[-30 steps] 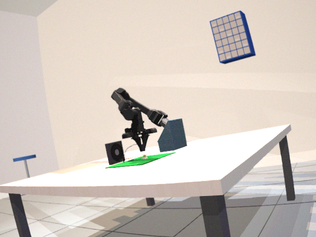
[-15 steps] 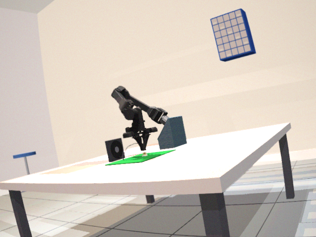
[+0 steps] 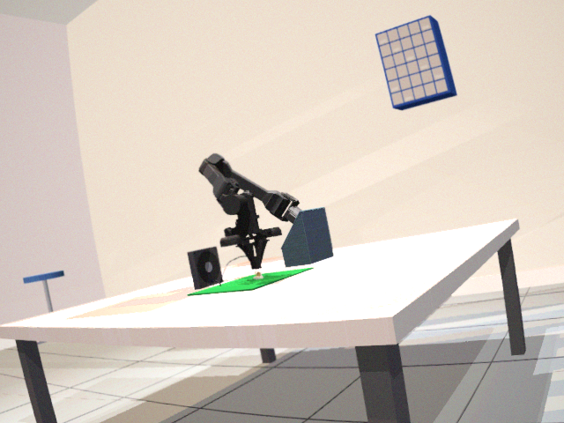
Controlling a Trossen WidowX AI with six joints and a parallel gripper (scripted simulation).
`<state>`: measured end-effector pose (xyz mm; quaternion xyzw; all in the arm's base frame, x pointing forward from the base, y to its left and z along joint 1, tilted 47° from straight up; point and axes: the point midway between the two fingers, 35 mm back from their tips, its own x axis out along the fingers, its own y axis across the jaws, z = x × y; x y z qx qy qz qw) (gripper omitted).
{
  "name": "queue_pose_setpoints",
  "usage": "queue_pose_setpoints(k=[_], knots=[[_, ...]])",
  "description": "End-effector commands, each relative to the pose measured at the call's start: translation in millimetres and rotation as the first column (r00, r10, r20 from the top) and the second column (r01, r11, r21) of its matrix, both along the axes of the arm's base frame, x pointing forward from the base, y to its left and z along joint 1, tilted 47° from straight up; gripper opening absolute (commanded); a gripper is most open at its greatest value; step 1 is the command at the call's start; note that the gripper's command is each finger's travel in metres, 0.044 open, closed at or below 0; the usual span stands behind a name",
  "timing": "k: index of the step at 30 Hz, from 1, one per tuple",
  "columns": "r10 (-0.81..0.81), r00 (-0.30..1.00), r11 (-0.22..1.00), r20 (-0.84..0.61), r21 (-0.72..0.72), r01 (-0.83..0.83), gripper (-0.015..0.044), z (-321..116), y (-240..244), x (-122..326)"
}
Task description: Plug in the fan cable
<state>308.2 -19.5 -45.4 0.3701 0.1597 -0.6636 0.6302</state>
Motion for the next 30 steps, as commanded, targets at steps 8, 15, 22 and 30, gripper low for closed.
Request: queue_pose_setpoints(k=[8, 15, 22, 30], knots=[[0.0, 1.0, 1.0, -0.003, -0.005, 0.0, 0.0, -0.2, -1.1, 0.9], [-0.003, 1.0, 1.0, 0.001, -0.005, 0.003, 0.0, 0.2, -1.2, 2.9], [-0.004, 1.0, 1.0, 0.002, -0.005, 0.004, 0.0, 0.1, -1.4, 3.5], [-0.004, 1.0, 1.0, 0.002, -0.005, 0.004, 0.0, -1.1, -2.6, 3.1]])
